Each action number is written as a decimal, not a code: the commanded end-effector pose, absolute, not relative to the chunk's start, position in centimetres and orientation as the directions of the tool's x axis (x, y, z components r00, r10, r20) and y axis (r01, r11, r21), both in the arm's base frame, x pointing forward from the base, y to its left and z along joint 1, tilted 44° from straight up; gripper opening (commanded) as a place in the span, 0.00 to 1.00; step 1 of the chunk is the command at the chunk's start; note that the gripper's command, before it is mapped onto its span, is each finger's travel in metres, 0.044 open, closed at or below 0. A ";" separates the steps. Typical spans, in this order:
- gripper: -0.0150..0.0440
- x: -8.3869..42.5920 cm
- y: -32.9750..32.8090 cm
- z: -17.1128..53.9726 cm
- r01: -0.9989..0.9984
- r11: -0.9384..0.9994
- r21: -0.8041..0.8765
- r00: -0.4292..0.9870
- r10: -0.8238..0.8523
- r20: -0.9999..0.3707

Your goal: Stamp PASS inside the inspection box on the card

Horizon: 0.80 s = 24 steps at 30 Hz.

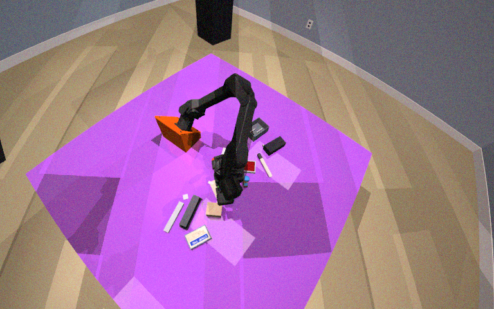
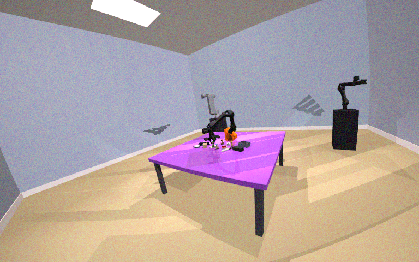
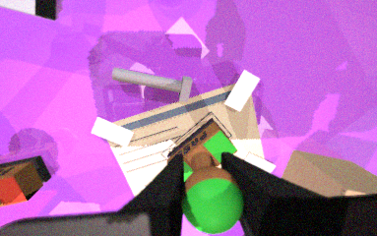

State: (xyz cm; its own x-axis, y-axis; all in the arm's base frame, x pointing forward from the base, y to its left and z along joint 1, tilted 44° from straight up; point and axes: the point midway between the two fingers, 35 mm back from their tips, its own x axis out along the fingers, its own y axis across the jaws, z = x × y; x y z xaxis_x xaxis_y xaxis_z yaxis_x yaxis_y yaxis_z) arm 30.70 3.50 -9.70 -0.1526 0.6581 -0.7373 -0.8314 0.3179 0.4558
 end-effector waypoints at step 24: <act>0.25 31.2 1.9 -8.0 -0.833 0.316 0.454 -0.152 0.659 -0.737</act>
State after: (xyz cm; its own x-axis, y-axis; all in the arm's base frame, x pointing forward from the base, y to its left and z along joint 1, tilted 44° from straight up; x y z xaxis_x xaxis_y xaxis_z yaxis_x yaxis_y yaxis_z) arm 30.97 2.29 -8.31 -0.1535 0.6640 -0.7318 -0.8278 0.3180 0.4622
